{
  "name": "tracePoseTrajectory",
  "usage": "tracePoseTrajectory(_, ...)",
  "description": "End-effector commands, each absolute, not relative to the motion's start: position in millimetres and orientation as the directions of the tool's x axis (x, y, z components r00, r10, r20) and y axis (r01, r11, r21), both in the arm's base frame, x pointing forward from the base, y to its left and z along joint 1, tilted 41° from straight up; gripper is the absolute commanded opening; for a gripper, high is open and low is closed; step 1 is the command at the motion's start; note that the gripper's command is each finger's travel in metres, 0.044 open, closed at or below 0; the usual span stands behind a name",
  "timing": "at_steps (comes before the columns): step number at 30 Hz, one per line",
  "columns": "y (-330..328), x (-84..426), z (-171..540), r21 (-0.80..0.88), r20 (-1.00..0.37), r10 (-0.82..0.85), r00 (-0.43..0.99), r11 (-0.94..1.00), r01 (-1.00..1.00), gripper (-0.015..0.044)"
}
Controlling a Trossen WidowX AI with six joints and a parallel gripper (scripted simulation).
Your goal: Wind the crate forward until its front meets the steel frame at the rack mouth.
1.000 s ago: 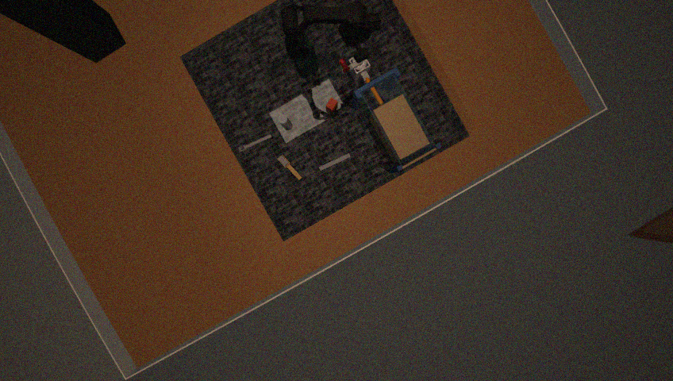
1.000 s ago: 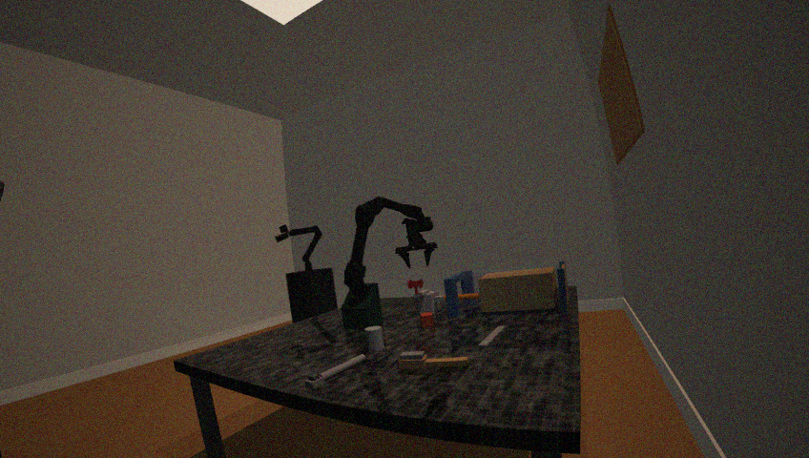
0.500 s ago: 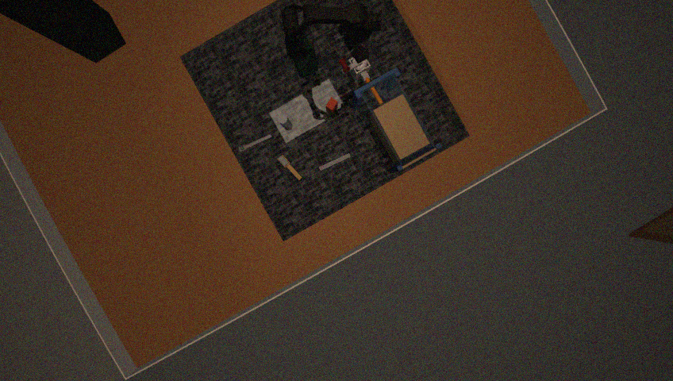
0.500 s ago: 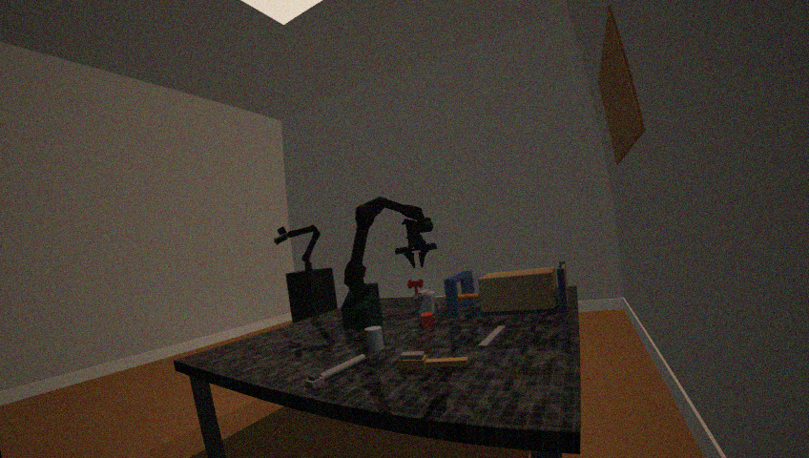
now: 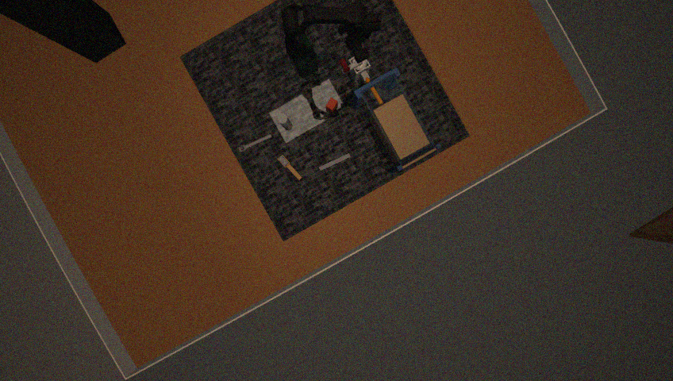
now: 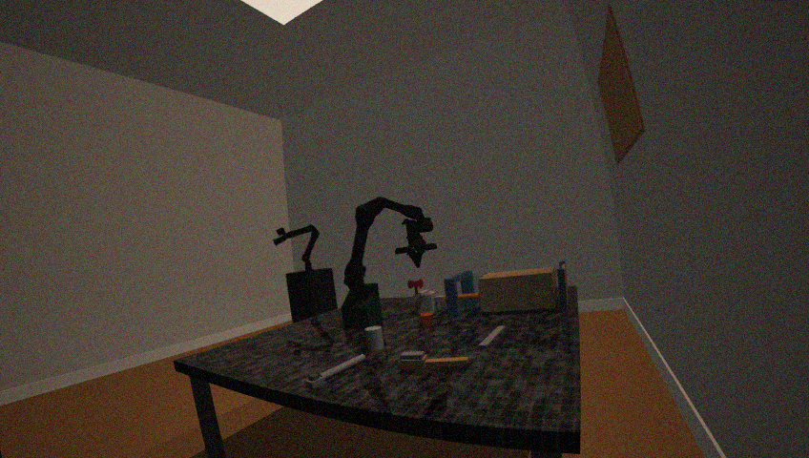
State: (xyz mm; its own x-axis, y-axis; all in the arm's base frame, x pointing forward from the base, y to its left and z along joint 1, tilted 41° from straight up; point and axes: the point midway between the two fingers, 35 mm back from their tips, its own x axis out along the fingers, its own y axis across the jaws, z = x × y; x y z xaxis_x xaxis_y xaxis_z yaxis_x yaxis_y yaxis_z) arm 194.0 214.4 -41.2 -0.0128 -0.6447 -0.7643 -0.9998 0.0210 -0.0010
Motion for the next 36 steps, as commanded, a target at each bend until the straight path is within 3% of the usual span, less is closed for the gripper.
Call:
tracePoseTrajectory(1, 214.7, 194.4, -40.9, -0.003, -0.765, -0.644, -0.011, 0.021, -1.0, 0.0)
tracePoseTrajectory(35, 214.7, 194.4, -40.9, -0.003, -0.765, -0.644, -0.011, 0.021, -1.0, 0.0)
tracePoseTrajectory(36, 214.0, 194.0, -41.1, 0.006, -0.764, -0.645, -0.009, 0.007, -1.0, 0.0026)
